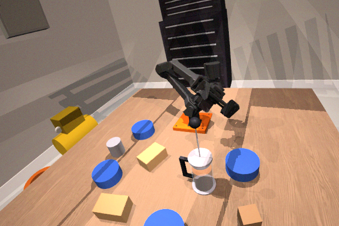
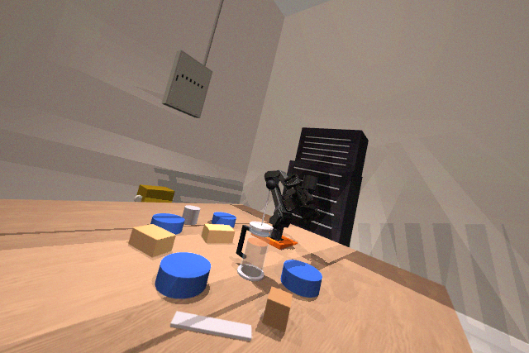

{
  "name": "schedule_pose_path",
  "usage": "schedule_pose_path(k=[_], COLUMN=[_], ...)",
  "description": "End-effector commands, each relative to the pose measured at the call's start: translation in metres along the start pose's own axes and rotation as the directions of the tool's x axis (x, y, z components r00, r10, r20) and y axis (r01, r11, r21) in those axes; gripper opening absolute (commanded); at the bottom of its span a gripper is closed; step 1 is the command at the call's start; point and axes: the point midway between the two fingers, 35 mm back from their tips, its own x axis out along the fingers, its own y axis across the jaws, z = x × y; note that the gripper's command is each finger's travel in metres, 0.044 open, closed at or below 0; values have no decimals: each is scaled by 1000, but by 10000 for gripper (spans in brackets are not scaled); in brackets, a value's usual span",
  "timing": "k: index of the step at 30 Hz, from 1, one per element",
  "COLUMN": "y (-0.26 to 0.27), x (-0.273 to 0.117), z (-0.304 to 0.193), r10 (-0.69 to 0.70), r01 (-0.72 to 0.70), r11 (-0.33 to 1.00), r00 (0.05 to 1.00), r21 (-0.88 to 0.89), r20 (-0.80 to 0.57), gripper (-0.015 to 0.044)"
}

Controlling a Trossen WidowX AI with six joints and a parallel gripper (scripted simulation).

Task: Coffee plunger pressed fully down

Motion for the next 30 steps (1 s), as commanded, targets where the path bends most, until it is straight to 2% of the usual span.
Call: schedule_pose_path(k=[1,4,7,11,14,18,19,24,30], y=[1,5,16,34,51,74,79,99,122], x=[1,11,30,55,71,86,88,92,91], z=[-1,-10,-23,-35,-39,-40,-39,-37,-34], r10=[-2,-24,-72,-152,-218,-310,-329,-398,-480], r01=[2,26,78,155,186,160,151,84,-45], r11=[1000,982,875,574,284,-111,-166,-371,-553], r00=[1000,1000,997,985,968,932,923,886,833], r21=[-19,-185,-477,-804,-941,-981,-974,-925,-832], r20=[1,9,31,81,126,187,199,240,274], gripper=[426,440,440,440,440,440,440,440,440])
